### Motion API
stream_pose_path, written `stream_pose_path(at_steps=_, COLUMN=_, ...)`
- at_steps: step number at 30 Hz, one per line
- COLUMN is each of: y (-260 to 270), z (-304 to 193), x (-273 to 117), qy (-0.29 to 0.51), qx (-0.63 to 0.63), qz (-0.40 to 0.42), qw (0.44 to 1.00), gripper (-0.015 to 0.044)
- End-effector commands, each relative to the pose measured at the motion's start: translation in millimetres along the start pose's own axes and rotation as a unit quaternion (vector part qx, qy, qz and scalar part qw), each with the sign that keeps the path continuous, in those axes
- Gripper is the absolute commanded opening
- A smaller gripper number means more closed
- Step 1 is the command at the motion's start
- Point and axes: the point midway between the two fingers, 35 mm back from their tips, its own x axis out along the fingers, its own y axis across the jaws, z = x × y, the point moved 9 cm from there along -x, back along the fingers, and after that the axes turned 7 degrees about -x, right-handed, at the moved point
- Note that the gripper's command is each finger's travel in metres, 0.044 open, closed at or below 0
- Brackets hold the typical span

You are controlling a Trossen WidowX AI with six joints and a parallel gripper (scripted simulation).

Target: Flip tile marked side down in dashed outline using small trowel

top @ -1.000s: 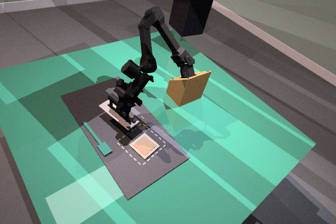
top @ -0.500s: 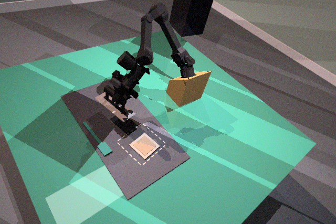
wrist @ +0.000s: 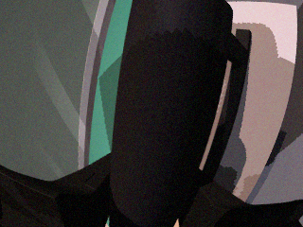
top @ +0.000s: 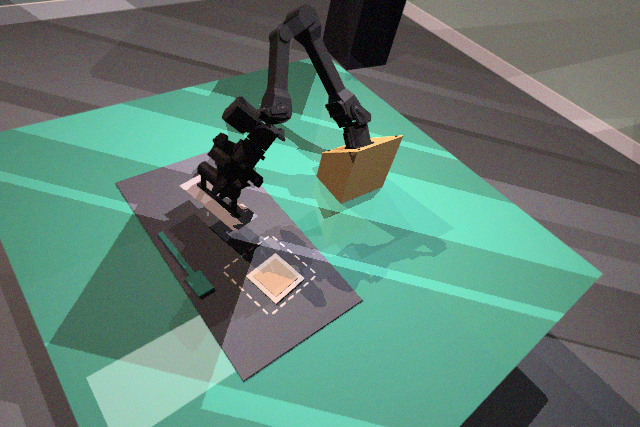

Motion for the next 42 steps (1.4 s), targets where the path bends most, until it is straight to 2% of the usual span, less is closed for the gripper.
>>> stream_pose_path(at_steps=1, y=4, z=1, x=-2, qy=-0.001, qx=-0.002, qz=0.009, qw=1.000, gripper=0.0000)
stream_pose_path(at_steps=34, y=-1, z=1, x=0, qy=0.000, qx=0.000, qz=-0.002, qw=1.000, gripper=0.0000)
stream_pose_path(at_steps=42, y=-26, z=25, x=-7, qy=-0.022, qx=0.026, qz=-0.002, qw=0.999, gripper=0.0000)
